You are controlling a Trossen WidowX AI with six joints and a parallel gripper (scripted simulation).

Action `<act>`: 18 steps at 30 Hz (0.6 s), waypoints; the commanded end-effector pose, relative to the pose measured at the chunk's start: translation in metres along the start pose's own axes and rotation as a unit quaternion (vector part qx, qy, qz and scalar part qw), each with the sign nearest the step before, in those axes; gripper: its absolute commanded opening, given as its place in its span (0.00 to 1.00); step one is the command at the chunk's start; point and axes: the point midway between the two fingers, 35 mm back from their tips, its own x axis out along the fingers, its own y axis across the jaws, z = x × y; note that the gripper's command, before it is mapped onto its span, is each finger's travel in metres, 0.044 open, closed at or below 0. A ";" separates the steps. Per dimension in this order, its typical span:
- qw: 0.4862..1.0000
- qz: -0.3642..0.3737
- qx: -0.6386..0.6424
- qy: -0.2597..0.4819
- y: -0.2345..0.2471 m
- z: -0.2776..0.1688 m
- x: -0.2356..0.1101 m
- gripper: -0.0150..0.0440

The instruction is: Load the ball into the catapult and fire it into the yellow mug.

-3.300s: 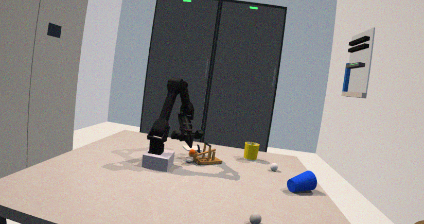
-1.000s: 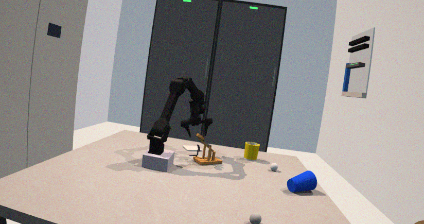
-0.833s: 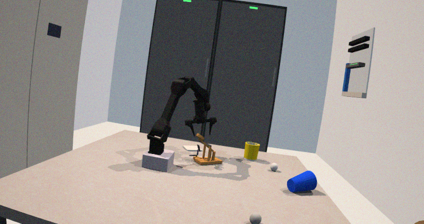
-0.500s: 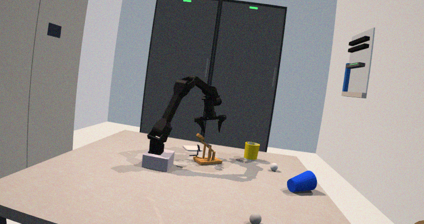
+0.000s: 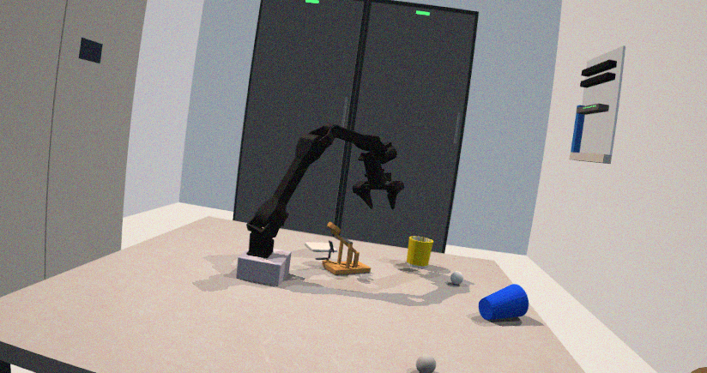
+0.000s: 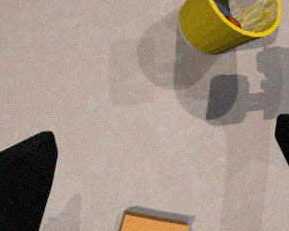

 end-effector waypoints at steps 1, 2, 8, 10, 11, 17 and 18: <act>0.998 -0.003 0.049 -0.039 -0.025 0.015 -0.008 1.00; 0.997 -0.004 0.060 -0.049 -0.031 0.018 -0.010 1.00; 0.989 -0.010 0.111 -0.099 -0.065 0.037 -0.023 1.00; 0.984 -0.013 0.131 -0.122 -0.082 0.046 -0.028 1.00; 0.981 -0.014 0.140 -0.134 -0.091 0.051 -0.031 1.00; 0.974 -0.019 0.162 -0.160 -0.111 0.059 -0.038 1.00; 0.973 -0.020 0.163 -0.160 -0.112 0.056 -0.039 1.00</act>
